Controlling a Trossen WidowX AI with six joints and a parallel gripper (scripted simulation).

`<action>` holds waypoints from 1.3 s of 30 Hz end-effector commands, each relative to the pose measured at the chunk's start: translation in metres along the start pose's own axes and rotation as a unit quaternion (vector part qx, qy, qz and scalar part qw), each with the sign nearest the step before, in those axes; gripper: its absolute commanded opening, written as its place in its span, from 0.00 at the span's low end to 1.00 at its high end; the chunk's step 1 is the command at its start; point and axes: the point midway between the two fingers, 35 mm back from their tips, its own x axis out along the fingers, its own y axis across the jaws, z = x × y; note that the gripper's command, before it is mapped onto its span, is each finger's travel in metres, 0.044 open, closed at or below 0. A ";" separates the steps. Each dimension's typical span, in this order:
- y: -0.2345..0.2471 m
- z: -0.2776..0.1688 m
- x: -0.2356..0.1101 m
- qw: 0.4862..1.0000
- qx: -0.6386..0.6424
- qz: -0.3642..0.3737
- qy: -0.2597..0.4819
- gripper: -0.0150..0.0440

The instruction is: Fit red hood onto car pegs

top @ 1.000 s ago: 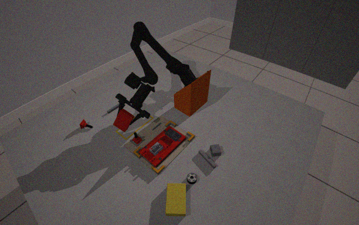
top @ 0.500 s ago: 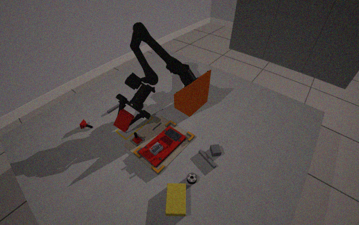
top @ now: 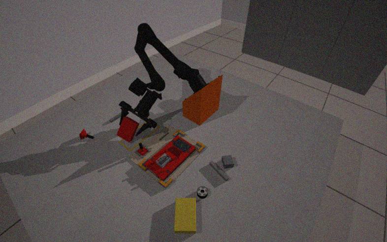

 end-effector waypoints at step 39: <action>0.029 -0.027 -0.085 0.986 0.165 0.002 0.002 1.00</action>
